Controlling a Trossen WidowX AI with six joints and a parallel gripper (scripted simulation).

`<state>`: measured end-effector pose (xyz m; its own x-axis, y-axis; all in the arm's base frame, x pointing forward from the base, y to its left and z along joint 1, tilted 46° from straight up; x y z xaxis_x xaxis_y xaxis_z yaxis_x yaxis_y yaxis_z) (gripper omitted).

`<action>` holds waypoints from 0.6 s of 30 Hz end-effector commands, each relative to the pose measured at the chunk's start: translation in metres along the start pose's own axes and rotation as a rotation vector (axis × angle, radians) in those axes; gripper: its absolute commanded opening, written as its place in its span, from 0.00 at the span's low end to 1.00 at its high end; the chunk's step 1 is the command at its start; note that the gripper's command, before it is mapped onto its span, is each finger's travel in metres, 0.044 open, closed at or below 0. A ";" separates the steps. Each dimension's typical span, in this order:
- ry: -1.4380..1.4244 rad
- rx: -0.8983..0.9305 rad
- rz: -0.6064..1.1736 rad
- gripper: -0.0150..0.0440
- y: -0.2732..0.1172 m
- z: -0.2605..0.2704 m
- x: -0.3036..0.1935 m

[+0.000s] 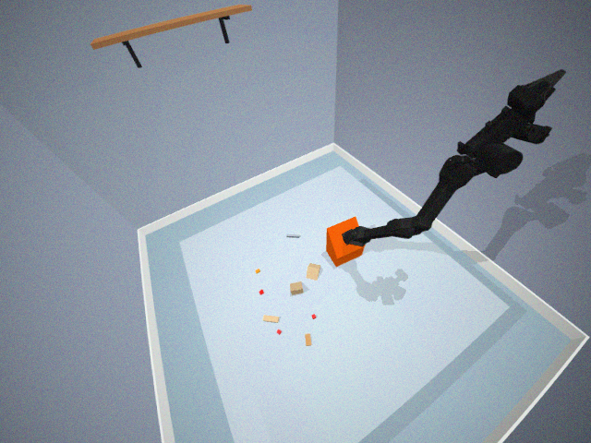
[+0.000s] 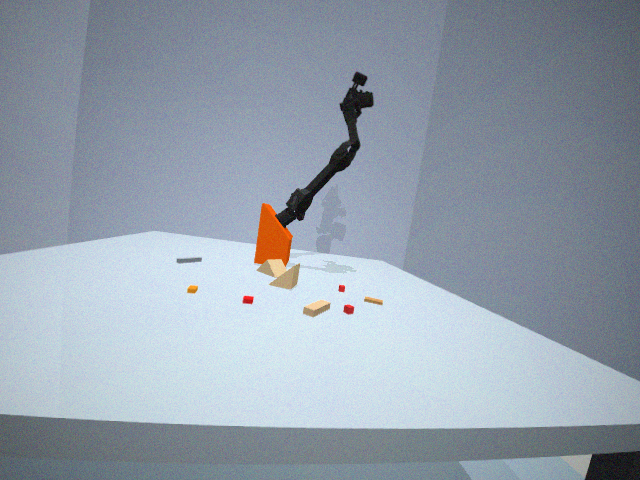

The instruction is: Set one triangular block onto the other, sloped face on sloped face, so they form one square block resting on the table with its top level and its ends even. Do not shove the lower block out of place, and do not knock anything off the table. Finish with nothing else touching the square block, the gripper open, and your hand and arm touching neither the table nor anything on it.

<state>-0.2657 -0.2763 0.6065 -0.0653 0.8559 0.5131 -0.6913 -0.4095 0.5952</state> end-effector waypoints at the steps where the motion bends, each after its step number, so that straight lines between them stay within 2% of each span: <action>1: 0.004 0.000 0.004 0.98 0.000 0.001 -0.001; 2: 0.015 0.001 0.015 1.00 -0.002 0.004 -0.005; 10: 0.176 0.000 0.260 1.00 -0.025 0.036 -0.080; 18: 0.335 -0.010 0.578 1.00 -0.076 0.079 -0.160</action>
<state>-0.1697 -0.3885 0.5445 -0.5624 0.6330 0.5319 -0.5430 -0.7679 0.3397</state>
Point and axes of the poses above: the point midway between the two fingers, 35 mm back from their tips, its own y axis out along the fingers, its own z axis across the jaws, x = y × z, the point moved 8 cm from there along -y, back along the fingers, and after that the axes turned 3 degrees about y, right-handed, at the moved point
